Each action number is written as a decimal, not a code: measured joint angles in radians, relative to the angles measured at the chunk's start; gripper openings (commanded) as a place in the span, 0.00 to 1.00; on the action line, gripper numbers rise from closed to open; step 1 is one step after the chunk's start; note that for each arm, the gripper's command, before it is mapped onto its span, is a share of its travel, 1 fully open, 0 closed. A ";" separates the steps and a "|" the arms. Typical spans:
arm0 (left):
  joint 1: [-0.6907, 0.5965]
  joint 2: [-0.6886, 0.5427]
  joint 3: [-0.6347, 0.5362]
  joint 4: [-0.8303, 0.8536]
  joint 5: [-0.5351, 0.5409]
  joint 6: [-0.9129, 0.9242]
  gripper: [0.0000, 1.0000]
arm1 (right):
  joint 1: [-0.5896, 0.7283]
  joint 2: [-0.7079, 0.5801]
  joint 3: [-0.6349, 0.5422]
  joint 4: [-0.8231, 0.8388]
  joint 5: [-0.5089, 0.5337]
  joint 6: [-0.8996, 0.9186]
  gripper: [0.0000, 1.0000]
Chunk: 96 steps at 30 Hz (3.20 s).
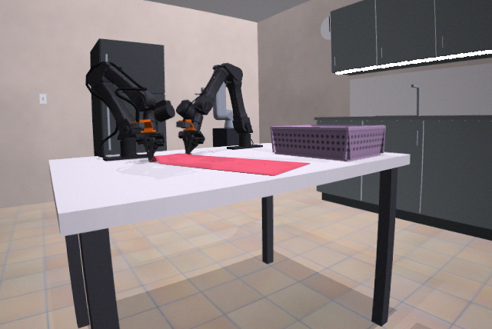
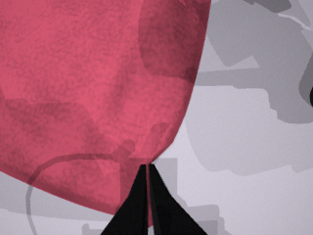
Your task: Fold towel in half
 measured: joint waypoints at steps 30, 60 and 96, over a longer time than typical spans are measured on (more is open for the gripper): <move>0.376 -0.226 -0.037 -0.056 0.597 0.371 0.00 | 0.056 -0.109 0.243 -0.171 0.050 0.195 0.00; 0.488 -0.234 -0.012 0.065 0.778 0.166 0.00 | -0.046 -0.162 0.322 -0.085 0.035 0.035 0.00; 0.777 -0.095 0.141 0.039 0.571 0.097 0.00 | -0.230 0.583 0.646 0.388 -0.221 -0.191 0.00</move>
